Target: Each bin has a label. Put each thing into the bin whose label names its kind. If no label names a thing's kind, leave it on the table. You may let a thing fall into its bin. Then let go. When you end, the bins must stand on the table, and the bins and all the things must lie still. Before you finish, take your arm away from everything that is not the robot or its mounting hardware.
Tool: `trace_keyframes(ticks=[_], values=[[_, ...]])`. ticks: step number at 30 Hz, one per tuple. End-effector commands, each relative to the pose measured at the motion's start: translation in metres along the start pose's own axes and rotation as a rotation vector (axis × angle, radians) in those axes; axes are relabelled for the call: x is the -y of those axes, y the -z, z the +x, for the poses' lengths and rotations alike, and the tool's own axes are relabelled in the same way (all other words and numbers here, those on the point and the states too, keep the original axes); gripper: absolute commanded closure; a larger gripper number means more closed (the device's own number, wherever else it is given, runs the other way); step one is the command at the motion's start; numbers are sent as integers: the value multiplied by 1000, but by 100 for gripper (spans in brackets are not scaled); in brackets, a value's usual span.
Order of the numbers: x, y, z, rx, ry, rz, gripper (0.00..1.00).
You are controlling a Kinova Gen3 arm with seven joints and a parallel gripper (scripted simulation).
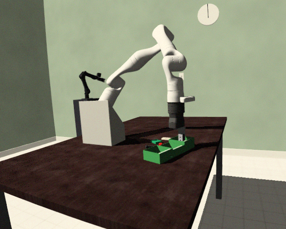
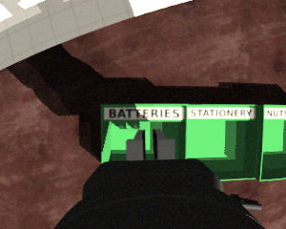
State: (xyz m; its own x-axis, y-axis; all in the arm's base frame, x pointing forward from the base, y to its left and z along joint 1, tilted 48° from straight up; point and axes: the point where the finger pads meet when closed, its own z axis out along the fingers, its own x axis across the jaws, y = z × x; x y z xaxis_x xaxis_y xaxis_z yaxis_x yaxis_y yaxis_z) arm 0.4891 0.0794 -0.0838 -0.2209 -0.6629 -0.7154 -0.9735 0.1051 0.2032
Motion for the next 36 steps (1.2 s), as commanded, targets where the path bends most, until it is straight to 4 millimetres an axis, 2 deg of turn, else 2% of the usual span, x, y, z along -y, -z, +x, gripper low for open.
trace_keyframes(ticks=[1,8,16,22,23,25,36], values=[[2,7,0,-1,1,7,69],[2,13,0,-1,1,7,69],[2,45,0,-1,1,7,69],[2,45,0,-1,1,7,69],[2,53,0,-1,1,7,69],[2,53,0,-1,1,7,69],[1,145,0,-1,1,7,69]])
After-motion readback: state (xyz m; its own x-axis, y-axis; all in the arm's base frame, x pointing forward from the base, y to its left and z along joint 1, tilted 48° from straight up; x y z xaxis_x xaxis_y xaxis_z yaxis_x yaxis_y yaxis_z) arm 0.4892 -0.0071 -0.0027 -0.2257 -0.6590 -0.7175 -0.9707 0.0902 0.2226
